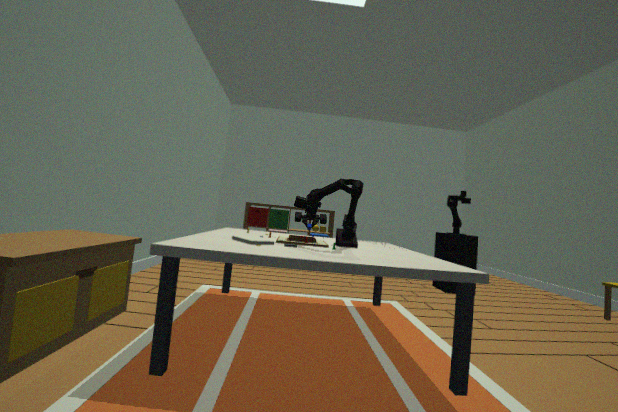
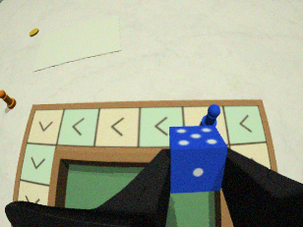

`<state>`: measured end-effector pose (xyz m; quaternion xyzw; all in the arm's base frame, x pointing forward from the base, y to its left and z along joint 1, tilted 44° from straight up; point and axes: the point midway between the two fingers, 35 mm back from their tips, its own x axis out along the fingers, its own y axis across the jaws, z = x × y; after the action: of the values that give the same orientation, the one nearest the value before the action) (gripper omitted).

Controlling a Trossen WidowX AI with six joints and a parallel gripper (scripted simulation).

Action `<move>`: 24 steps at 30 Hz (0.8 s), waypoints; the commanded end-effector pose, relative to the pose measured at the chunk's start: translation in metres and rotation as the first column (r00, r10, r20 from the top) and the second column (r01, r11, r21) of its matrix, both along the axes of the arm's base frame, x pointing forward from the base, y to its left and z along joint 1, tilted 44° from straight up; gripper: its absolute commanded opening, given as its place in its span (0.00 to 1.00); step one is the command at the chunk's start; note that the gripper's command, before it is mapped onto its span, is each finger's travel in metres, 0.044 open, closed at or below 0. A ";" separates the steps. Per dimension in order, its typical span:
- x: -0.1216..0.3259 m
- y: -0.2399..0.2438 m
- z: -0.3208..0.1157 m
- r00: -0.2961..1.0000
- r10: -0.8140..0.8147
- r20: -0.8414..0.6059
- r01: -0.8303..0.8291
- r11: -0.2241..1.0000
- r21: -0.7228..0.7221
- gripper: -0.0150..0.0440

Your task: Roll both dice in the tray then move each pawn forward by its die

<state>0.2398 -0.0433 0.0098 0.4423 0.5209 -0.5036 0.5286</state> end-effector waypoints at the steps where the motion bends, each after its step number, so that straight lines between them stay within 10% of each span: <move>1: 0.006 -0.004 0.022 1.000 -0.007 0.014 0.007 1.000 -0.026 0.25; 24: 0.075 0.002 0.035 1.000 -0.007 0.018 0.007 1.000 -0.025 0.25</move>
<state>0.3069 -0.0419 0.0444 0.4416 0.5104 -0.5063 0.5367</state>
